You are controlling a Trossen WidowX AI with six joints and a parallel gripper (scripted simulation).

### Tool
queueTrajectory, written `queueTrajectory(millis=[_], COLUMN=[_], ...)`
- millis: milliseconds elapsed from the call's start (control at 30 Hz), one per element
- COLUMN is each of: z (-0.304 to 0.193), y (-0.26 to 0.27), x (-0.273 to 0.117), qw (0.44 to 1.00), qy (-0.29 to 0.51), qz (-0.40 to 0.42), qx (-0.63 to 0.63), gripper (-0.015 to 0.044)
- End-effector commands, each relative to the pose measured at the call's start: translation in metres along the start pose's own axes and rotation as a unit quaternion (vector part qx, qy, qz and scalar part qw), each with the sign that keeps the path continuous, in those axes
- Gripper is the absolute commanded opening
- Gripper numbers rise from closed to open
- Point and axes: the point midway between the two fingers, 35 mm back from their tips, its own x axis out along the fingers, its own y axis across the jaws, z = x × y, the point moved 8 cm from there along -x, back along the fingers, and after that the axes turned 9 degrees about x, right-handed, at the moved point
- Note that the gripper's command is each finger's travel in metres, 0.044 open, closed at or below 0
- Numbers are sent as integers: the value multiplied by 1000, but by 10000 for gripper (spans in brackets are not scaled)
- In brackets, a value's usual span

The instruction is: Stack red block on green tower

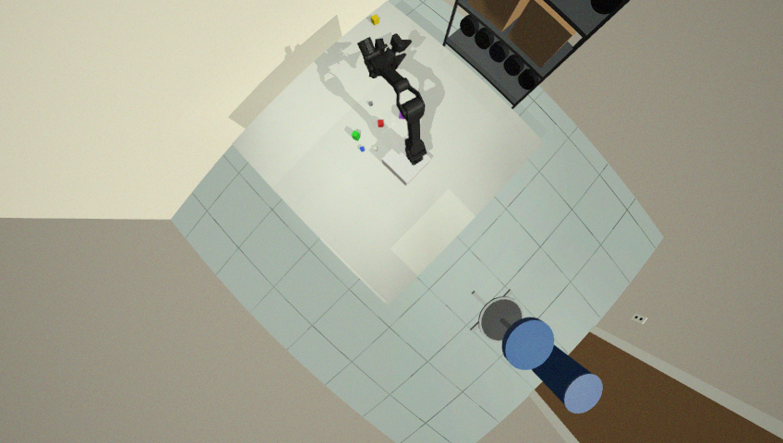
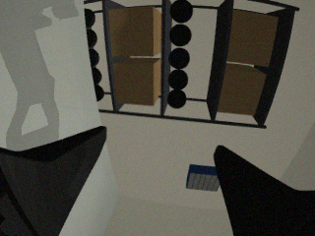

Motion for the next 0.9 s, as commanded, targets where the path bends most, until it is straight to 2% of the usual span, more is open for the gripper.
queueTrajectory(millis=[0, 233, 433, 633, 867], z=[0, -18, -43, -75, -123], y=[1, 37, 68, 93, 107], x=[0, -18, -40, -66, -93], qw=[1000, 984, 942, 878, 781], qy=[-2, -29, 8, 100, 264], qz=[4, 166, 318, 447, 542], qx=[1, 55, 101, 137, 163], gripper=[426, 440, 440, 440, 440])
